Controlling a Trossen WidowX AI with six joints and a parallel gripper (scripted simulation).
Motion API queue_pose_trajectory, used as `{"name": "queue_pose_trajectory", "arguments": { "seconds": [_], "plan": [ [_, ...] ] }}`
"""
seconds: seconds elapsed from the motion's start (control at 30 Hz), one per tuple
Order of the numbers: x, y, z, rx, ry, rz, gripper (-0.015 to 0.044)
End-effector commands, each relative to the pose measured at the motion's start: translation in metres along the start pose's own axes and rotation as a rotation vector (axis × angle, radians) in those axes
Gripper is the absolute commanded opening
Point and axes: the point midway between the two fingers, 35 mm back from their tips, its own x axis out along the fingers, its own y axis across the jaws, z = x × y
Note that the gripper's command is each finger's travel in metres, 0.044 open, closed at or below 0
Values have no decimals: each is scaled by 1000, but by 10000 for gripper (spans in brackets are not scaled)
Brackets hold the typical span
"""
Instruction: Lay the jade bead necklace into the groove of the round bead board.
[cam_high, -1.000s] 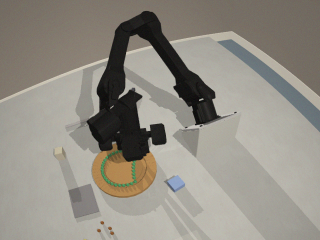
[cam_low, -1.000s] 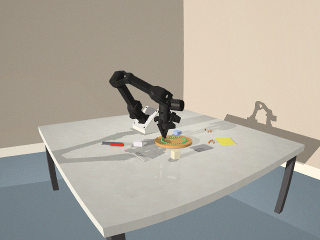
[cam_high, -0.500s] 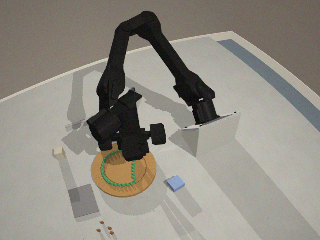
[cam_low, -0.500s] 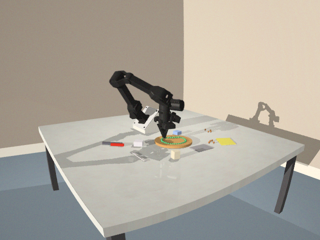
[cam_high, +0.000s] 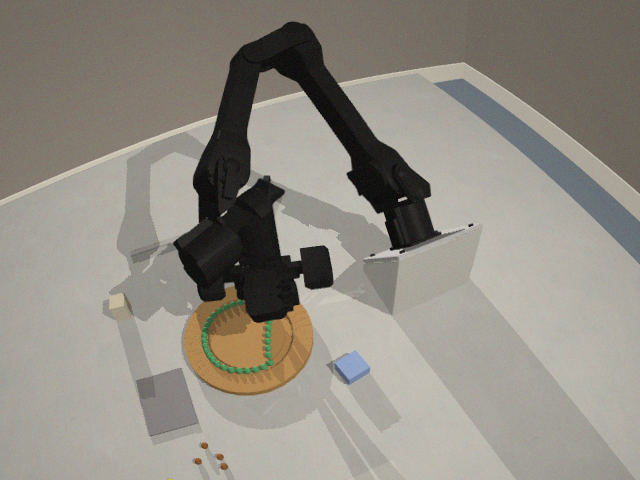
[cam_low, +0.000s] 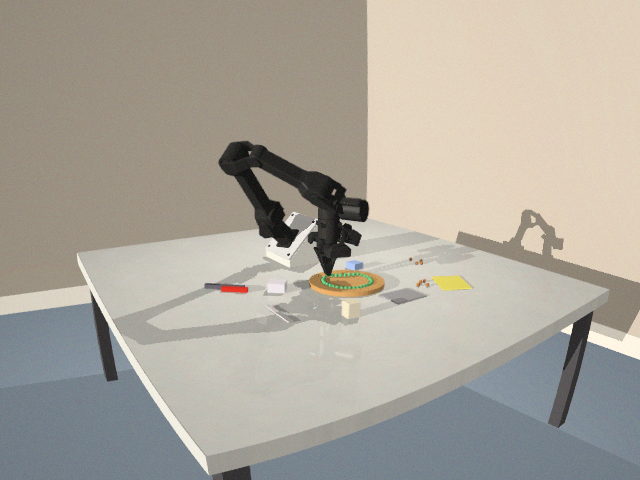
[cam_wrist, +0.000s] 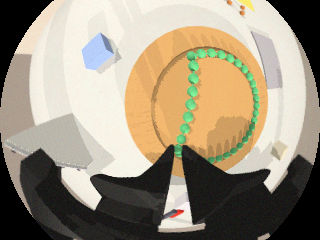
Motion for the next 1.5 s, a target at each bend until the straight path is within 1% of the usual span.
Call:
{"name": "queue_pose_trajectory", "arguments": {
  "seconds": [0.0, 0.37, 0.6, 1.17, 1.47],
  "plan": [
    [-5, 0, 0, -1, 2, -3, 0],
    [-4, 6, -3, -1, 2, -3, 0],
    [4, 6, -3, -1, 2, -3, 0],
    [-1, 6, -3, -3, 3, -1, 440],
    [-5, 6, -3, -1, 2, -3, 440]
  ]
}}
